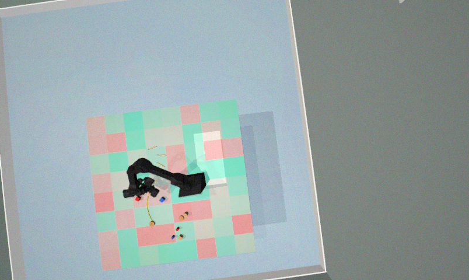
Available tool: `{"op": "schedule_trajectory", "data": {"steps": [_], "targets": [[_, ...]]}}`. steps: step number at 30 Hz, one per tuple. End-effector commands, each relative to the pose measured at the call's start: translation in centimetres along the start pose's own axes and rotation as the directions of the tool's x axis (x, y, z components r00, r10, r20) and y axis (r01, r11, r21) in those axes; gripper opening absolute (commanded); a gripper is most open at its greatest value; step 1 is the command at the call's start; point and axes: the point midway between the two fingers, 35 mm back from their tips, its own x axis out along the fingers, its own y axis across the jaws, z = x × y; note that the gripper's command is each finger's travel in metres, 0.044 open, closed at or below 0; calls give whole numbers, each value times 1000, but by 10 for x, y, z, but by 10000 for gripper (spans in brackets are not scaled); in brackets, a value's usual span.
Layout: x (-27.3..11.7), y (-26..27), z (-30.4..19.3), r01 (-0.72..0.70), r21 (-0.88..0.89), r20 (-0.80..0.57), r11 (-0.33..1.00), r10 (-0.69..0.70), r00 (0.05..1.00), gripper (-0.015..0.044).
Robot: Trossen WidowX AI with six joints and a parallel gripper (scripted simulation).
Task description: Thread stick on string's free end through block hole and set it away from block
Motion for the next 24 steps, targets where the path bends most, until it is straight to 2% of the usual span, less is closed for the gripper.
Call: {"op": "schedule_trajectory", "data": {"steps": [1,16,21,24], "targets": [[10,-5,3,5,-14,14,1000,-5,1000,121],[12,-5,3,5,-14,14,1000,-4,1000,121],[11,-4,2,6,-7,8,1000,-6,1000,0],[11,-4,2,6,-7,8,1000,-6,1000,0]]}}
